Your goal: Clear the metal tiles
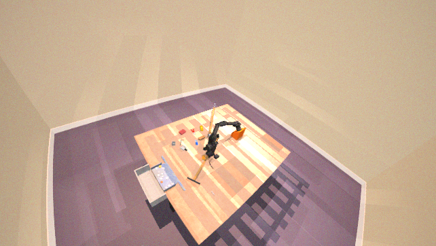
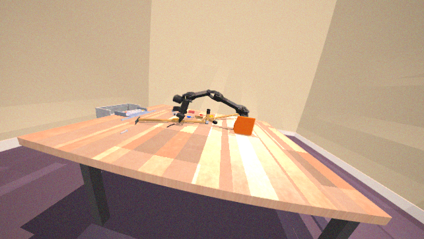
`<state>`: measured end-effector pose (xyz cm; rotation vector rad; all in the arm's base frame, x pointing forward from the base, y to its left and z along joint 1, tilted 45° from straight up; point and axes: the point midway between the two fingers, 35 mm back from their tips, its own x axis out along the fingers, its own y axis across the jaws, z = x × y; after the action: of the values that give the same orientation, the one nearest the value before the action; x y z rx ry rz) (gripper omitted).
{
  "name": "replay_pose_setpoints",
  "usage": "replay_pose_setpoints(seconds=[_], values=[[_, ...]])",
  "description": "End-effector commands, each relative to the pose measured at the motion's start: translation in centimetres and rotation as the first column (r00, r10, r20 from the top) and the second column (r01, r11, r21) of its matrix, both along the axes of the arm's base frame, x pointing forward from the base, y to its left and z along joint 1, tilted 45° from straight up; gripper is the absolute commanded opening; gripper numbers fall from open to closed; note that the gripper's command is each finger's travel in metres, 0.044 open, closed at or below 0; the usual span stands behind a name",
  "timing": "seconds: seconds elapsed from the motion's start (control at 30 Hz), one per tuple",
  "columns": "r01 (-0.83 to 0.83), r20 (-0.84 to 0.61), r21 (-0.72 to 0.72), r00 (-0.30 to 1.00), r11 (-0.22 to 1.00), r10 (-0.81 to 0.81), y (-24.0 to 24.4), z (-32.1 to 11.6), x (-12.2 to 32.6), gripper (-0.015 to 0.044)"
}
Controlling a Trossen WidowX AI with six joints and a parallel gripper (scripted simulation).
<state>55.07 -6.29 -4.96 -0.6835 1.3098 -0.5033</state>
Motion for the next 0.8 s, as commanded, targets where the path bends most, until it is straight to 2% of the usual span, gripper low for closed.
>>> replay_pose_setpoints(seconds=[0.0,0.77], values=[[0.004,0.003,0.0,1.0,1.0,-0.004,-0.7,0.4,0.2,0.0],[0.004,0.012,-0.004,1.0,1.0,-0.004,-2.2,1.9,0.9,0.0]])
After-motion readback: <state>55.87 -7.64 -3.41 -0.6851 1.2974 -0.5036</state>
